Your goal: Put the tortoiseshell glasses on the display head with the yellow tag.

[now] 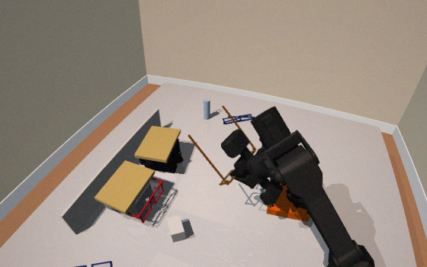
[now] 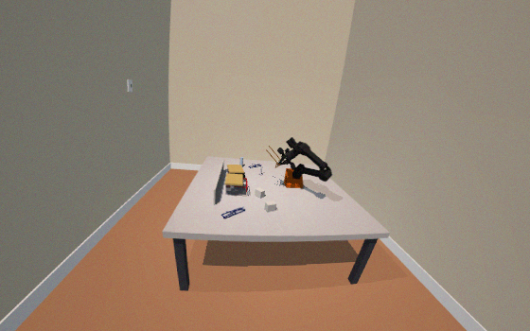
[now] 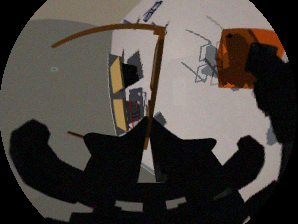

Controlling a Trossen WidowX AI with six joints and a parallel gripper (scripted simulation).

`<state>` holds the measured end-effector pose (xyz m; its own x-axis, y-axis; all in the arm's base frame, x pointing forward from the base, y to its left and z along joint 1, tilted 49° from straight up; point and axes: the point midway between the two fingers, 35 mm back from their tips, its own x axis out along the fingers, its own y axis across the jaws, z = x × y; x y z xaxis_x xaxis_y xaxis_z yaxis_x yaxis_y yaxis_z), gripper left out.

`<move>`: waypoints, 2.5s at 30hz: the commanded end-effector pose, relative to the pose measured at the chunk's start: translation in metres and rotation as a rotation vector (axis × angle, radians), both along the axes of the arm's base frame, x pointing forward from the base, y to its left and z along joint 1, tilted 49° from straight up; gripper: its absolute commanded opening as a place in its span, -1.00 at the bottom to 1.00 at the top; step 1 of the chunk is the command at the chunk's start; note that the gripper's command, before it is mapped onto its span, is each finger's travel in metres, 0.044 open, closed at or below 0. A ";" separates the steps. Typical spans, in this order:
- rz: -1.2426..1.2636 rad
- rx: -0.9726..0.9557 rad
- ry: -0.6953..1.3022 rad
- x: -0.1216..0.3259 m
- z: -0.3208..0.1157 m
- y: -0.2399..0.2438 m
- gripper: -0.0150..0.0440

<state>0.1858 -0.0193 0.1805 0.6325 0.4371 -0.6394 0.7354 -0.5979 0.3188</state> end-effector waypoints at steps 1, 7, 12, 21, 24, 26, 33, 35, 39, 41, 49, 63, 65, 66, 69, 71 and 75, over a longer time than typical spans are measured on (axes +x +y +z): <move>0.000 0.000 0.000 0.000 0.000 0.000 -0.47; 0.000 0.000 0.000 0.000 0.000 0.000 -0.49; 0.000 0.000 0.000 0.000 0.000 0.000 -0.49; 0.000 0.000 0.000 0.000 0.000 0.000 -0.49; 0.000 0.000 0.000 0.000 0.000 0.000 -0.49; 0.000 0.000 0.000 0.000 0.000 0.000 -0.49; 0.023 -0.004 0.012 0.004 -0.002 -0.003 -0.49; 0.042 -0.007 0.021 0.006 -0.004 -0.005 -0.49; 0.081 -0.013 0.040 0.012 -0.008 -0.010 -0.49; 0.101 -0.016 0.049 0.015 -0.010 -0.013 -0.49; 0.184 -0.023 0.083 0.027 -0.021 -0.022 -0.49; 0.338 -0.025 0.135 0.048 -0.049 -0.036 -0.49; 0.361 -0.025 0.141 0.051 -0.053 -0.037 -0.49; 0.372 -0.024 0.144 0.052 -0.056 -0.038 -0.49; 0.407 -0.022 0.153 0.056 -0.063 -0.040 -0.49; 0.431 -0.020 0.159 0.058 -0.068 -0.042 -0.49; 0.478 -0.016 0.170 0.063 -0.079 -0.044 -0.49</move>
<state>0.2457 -0.0612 0.1088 0.2805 0.6334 -0.7212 0.9591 -0.2140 0.1850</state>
